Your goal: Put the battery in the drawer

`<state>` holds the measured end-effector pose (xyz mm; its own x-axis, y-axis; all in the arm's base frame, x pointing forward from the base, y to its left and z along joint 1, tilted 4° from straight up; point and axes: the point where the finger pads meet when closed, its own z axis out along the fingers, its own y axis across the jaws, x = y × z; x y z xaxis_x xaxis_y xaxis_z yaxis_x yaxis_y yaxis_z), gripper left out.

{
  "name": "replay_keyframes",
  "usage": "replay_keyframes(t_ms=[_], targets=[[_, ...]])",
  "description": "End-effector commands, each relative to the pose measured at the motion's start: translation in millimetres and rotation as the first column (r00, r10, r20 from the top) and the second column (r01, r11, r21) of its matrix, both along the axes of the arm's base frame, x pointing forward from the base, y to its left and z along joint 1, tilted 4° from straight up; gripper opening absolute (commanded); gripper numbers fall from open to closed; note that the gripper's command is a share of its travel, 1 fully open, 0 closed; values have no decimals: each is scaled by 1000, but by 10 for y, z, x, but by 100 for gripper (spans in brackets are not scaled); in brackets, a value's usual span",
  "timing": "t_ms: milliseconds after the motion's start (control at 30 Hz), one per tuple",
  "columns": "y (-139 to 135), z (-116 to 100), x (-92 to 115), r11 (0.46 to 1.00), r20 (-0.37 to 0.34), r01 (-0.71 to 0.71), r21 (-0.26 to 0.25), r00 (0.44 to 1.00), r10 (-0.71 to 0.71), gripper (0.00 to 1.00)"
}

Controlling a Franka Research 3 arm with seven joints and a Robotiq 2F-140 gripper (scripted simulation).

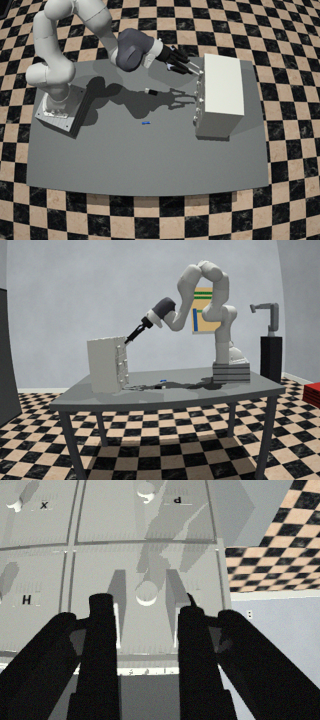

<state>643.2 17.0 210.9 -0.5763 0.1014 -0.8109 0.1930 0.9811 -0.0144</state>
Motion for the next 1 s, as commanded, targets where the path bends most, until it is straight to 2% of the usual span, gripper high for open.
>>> replay_keyframes(t_ms=[0, 367, 967], targets=[[-7, -13, 48, 1000, -5, -1, -1, 1000, 1, 20], [-31, -4, 176, 1000, -5, -1, -1, 1000, 1, 20], [-33, -3, 184, 1000, -5, -1, -1, 1000, 1, 20]])
